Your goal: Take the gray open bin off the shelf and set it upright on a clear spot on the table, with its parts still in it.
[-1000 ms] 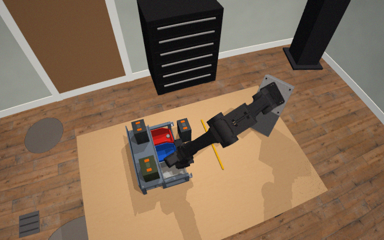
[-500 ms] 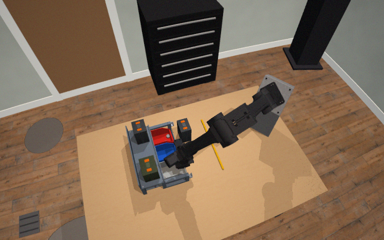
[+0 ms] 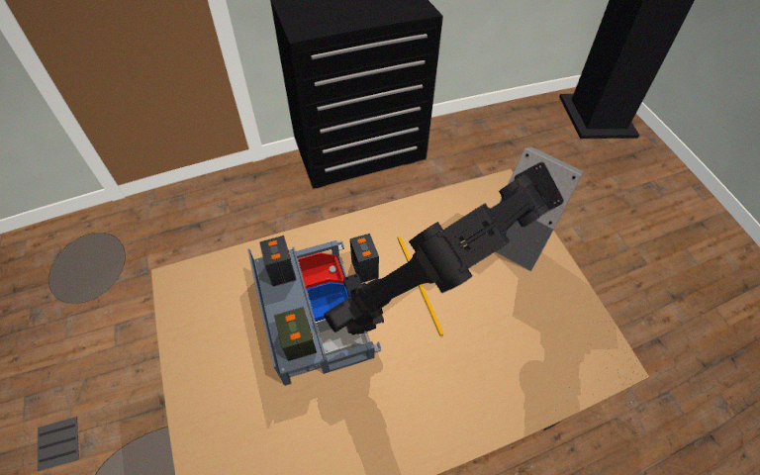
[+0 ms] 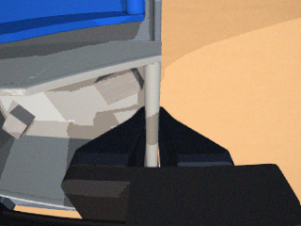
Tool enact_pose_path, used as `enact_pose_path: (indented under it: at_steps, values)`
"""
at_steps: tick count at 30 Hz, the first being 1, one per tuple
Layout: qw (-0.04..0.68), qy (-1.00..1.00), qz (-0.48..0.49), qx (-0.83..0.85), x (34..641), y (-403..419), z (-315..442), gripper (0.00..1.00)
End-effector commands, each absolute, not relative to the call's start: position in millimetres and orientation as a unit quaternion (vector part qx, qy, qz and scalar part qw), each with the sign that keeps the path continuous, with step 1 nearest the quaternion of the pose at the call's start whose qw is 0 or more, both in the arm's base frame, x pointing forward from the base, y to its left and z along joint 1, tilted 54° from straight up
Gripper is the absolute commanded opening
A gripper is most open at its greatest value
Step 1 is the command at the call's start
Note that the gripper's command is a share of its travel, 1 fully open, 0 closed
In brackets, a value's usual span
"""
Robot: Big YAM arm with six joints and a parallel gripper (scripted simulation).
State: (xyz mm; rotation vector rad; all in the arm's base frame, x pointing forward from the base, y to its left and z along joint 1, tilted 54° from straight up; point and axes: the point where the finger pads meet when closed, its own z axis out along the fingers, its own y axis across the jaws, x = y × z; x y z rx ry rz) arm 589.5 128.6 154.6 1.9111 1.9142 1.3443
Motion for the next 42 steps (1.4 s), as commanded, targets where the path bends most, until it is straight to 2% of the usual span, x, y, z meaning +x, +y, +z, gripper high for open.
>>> enact_pose_path:
  at_steps: [1, 42]
  values:
    - [0.077, 0.623, 0.454, 0.632, 590.0, 109.8, 178.2, 0.00]
    - [0.075, 0.624, 0.452, 0.633, 585.9, 108.8, 175.9, 0.00]
